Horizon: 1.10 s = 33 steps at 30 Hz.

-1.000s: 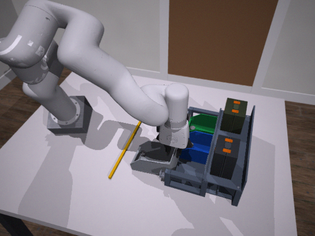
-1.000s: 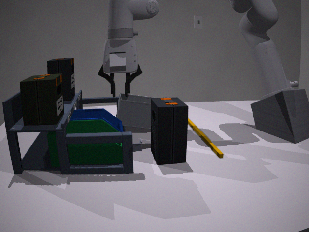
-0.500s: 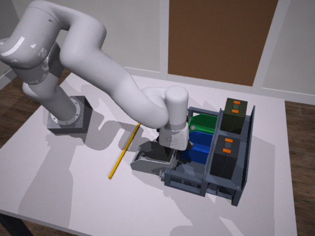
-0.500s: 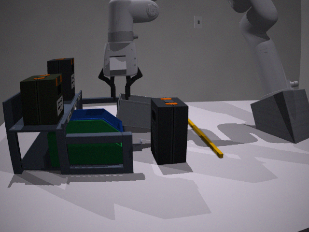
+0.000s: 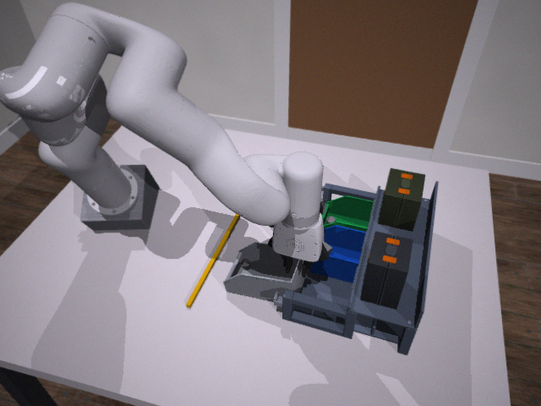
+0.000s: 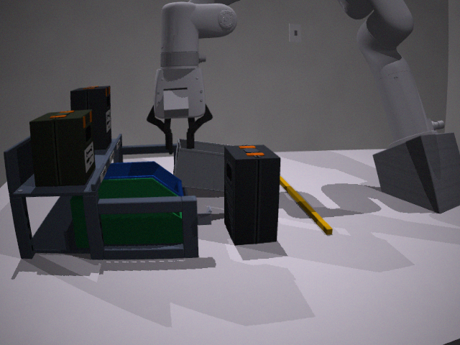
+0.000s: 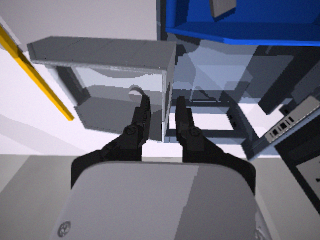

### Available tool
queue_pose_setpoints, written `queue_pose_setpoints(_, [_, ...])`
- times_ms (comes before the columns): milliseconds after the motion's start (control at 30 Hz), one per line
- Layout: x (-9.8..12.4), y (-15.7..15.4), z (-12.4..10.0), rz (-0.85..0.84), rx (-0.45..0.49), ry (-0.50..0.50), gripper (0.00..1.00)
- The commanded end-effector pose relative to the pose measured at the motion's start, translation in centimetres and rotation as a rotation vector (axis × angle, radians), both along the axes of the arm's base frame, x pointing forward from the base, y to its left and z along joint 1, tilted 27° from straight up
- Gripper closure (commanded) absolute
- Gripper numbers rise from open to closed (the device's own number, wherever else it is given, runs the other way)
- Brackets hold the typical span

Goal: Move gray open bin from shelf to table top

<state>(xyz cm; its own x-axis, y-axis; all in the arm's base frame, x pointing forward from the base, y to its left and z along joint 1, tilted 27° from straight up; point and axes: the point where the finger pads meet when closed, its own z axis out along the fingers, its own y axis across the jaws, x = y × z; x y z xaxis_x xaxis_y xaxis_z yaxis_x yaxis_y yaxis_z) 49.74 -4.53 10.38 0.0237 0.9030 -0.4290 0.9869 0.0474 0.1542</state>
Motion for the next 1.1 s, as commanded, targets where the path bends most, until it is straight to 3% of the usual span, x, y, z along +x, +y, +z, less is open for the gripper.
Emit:
queue_pose_setpoints(0, [0.19,0.02,0.11,0.001,0.001,-0.005,0.67])
queue_pose_setpoints(767, [0.21,-0.09,-0.14,0.001,0.0,-0.005,0.67])
queue_pose_setpoints(800, [0.21,-0.09,-0.14,0.001,0.0,-0.005,1.0])
queue_pose_setpoints(1067, [0.21,-0.09,-0.14,0.001,0.0,-0.005,1.0])
